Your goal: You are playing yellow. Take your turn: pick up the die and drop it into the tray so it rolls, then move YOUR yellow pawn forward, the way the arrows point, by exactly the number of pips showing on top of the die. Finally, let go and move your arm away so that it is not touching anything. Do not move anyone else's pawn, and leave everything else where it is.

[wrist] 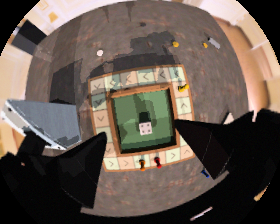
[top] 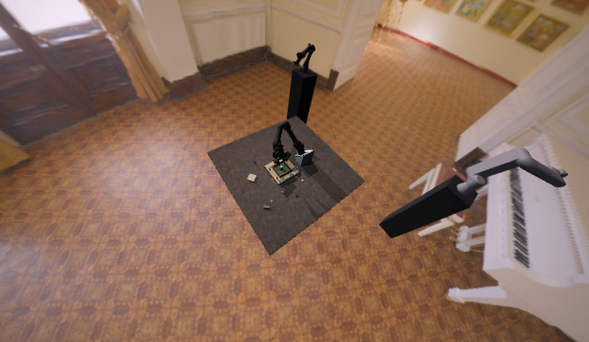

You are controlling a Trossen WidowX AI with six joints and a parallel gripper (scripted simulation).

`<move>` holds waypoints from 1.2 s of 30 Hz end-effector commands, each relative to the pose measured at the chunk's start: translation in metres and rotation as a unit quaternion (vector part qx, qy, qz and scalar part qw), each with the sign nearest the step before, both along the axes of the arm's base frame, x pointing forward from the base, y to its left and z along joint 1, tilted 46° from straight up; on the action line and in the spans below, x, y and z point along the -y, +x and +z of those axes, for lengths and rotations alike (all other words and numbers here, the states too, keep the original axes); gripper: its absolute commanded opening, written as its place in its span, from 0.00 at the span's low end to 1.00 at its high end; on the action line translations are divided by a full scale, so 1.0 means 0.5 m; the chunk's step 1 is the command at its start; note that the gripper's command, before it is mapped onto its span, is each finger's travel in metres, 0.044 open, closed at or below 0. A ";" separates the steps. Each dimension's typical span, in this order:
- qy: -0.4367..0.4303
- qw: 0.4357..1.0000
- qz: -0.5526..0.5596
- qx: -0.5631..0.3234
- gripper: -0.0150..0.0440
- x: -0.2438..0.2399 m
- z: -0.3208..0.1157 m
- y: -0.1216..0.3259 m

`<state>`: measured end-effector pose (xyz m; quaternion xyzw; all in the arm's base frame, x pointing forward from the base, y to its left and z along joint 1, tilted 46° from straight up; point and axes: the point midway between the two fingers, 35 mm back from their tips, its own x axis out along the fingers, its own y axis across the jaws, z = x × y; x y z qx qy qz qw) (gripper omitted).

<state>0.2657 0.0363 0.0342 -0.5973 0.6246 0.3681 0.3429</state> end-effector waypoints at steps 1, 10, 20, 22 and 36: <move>-0.134 0.990 0.032 0.033 1.00 0.000 -0.017 0.011; -0.103 0.988 -0.072 0.086 0.82 -0.012 -0.027 0.030; -0.103 0.818 -0.437 0.360 0.59 -0.043 -0.073 0.135; -0.098 0.759 -0.499 0.407 0.59 -0.049 -0.085 0.154; -0.056 0.392 -0.719 0.571 0.59 -0.068 -0.151 0.236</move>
